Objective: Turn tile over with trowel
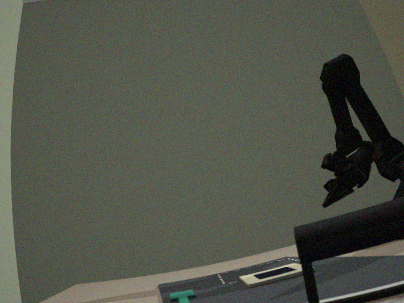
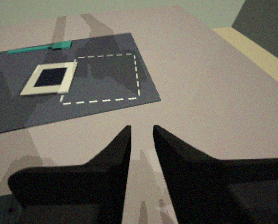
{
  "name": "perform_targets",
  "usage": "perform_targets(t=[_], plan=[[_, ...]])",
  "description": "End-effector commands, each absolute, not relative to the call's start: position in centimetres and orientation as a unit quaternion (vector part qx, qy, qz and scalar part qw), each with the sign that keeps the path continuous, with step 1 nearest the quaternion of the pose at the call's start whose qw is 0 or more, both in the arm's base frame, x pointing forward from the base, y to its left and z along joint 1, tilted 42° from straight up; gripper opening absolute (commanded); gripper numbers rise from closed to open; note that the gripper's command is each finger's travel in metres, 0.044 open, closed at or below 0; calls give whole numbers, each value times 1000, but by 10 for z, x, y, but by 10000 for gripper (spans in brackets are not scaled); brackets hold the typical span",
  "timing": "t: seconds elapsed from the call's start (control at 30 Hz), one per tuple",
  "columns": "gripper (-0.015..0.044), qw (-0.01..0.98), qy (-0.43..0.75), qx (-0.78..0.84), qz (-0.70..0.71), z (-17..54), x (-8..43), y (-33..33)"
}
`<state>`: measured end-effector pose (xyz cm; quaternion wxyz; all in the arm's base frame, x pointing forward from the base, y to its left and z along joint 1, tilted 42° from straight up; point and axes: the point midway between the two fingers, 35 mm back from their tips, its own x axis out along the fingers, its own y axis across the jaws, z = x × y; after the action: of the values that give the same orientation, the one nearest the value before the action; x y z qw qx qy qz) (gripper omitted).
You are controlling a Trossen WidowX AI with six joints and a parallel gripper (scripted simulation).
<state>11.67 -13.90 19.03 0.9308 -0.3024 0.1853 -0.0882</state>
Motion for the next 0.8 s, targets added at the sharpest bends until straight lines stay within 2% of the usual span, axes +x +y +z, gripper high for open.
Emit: perform_targets(t=[0.0,0.13,0.6,0.77], plan=[[100,931,185,-302,-88,190,117,-139],[0,931,185,-302,-88,190,117,-139],[0,931,185,-302,-88,190,117,-139],[126,931,185,-302,-88,190,117,-139]])
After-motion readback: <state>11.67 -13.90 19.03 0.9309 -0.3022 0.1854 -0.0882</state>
